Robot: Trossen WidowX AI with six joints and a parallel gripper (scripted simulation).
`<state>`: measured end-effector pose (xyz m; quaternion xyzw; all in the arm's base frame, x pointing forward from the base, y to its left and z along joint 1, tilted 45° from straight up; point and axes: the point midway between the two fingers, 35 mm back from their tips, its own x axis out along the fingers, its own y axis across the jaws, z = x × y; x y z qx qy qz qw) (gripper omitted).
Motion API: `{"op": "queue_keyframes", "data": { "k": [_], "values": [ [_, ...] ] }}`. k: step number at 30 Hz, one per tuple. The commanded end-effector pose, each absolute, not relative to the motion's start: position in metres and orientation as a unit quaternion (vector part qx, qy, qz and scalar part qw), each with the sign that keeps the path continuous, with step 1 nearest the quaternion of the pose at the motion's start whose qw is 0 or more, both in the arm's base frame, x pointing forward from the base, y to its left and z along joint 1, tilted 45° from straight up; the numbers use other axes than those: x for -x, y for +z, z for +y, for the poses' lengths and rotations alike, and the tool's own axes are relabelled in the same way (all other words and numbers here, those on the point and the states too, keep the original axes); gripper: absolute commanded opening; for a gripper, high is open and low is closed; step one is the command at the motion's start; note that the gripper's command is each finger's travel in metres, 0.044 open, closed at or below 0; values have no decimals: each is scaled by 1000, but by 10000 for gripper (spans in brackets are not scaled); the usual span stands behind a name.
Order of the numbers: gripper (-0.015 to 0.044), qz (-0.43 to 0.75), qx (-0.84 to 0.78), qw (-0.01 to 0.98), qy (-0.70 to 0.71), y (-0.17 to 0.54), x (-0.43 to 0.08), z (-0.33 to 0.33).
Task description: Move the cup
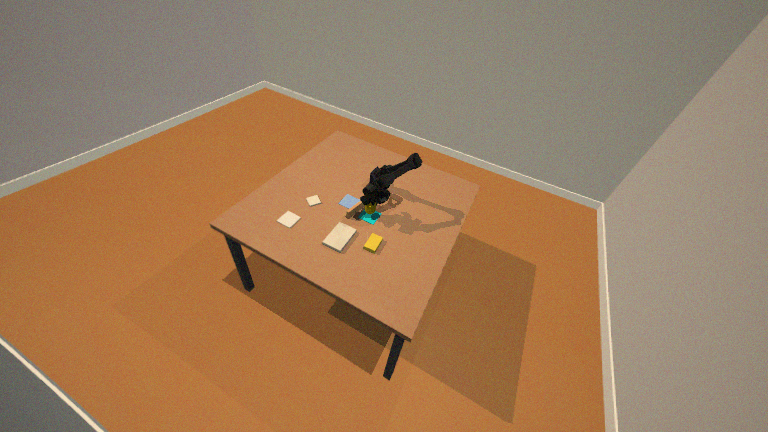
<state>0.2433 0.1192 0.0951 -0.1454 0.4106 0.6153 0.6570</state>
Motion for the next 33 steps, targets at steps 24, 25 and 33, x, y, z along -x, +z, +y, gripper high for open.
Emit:
{"op": "queue_keyframes", "data": {
  "k": [24, 25, 33],
  "values": [
    [0, 410, 141, 657, 617, 70, -237, 146],
    [0, 410, 140, 657, 617, 70, -237, 146],
    [0, 410, 144, 657, 616, 72, -238, 145]
  ]
}}
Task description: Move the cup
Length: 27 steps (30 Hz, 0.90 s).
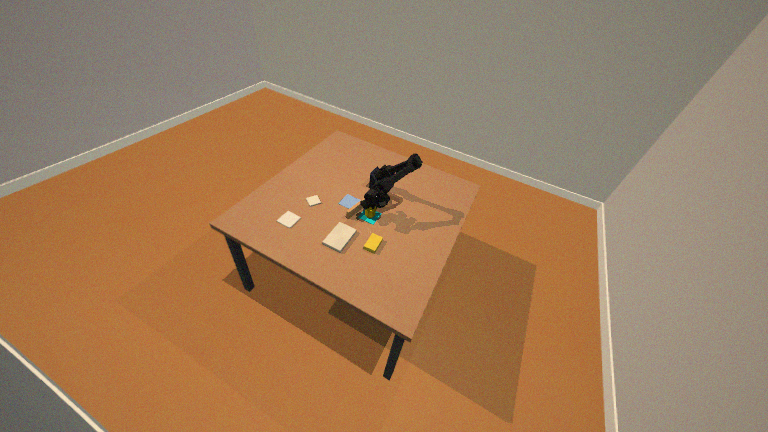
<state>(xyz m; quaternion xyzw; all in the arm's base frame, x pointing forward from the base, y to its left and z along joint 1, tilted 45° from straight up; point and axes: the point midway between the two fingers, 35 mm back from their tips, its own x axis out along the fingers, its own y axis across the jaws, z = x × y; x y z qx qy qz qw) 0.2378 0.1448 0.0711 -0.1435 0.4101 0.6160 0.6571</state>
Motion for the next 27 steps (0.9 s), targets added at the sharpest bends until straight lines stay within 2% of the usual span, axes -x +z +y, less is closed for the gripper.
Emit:
{"op": "queue_keyframes", "data": {
  "k": [1, 5, 11, 27],
  "values": [
    [0, 410, 144, 657, 616, 72, -238, 145],
    [0, 410, 144, 657, 616, 72, -238, 145],
    [147, 410, 144, 657, 616, 72, -238, 145],
    [147, 411, 144, 657, 616, 81, -240, 135]
  ]
}}
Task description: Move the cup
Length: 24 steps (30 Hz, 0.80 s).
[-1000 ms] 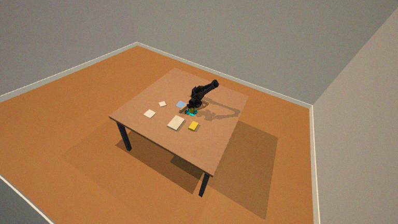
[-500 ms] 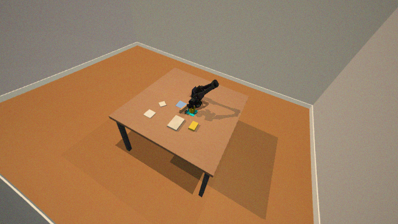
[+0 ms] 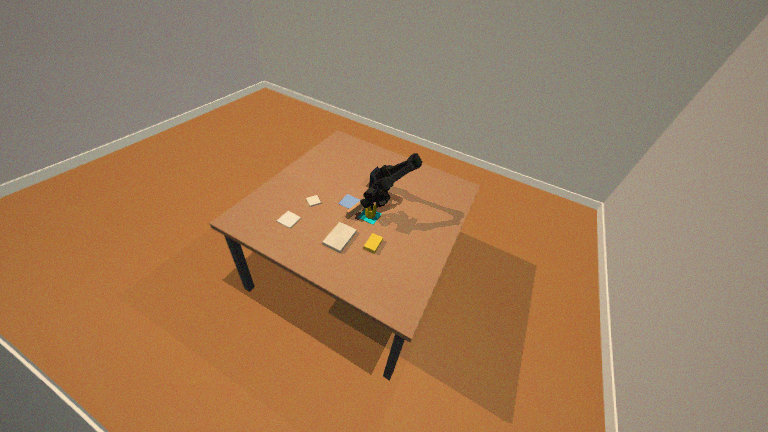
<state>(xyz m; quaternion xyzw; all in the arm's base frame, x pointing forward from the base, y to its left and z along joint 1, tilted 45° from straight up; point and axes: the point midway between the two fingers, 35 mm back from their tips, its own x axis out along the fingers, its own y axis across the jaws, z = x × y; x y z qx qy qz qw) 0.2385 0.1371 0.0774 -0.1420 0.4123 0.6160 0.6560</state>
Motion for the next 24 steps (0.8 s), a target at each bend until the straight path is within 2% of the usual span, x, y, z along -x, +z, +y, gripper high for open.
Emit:
{"op": "queue_keyframes", "data": {
  "k": [1, 24],
  "values": [
    [147, 411, 144, 657, 616, 82, -241, 134],
    [147, 411, 142, 657, 616, 103, -243, 111]
  ]
}}
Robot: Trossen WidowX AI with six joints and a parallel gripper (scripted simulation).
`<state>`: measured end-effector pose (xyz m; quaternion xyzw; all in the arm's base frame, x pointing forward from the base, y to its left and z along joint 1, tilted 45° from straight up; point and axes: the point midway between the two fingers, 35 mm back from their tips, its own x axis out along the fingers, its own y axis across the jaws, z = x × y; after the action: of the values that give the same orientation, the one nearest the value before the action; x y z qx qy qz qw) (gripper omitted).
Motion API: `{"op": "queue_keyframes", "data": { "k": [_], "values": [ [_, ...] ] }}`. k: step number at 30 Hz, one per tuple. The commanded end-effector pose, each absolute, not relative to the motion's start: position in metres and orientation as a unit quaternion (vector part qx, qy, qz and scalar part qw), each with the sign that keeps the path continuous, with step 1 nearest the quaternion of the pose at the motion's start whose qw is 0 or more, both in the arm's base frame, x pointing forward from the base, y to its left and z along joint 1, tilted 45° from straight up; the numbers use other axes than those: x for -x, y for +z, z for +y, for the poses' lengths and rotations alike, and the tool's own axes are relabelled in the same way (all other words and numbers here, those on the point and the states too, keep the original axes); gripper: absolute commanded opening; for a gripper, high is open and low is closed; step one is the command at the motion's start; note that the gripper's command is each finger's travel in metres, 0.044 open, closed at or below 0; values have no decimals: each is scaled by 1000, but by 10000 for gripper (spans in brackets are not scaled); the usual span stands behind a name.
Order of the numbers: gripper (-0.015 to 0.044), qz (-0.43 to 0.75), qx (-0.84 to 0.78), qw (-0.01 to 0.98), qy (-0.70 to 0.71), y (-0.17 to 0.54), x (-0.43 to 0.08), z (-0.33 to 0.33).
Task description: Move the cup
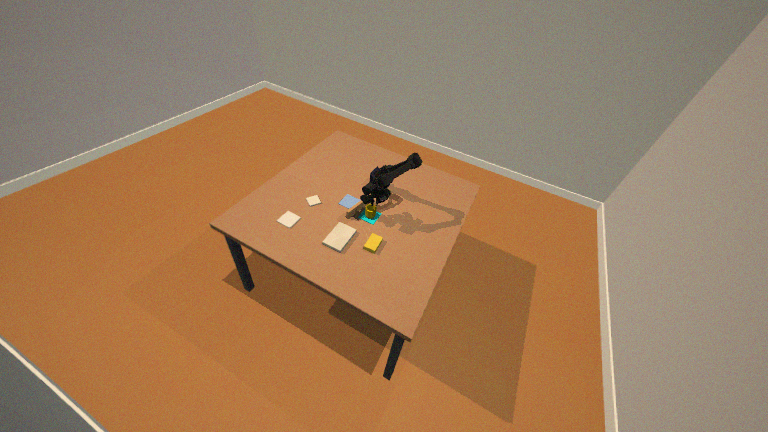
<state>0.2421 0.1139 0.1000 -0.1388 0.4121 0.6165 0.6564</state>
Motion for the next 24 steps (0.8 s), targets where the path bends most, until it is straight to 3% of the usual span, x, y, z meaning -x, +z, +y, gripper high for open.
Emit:
{"op": "queue_keyframes", "data": {
  "k": [1, 5, 16, 24],
  "values": [
    [147, 411, 142, 657, 616, 104, -243, 110],
    [147, 411, 141, 657, 616, 108, -243, 107],
    [435, 412, 138, 657, 616, 107, -243, 107],
    [440, 413, 141, 657, 615, 126, -247, 87]
  ]
}}
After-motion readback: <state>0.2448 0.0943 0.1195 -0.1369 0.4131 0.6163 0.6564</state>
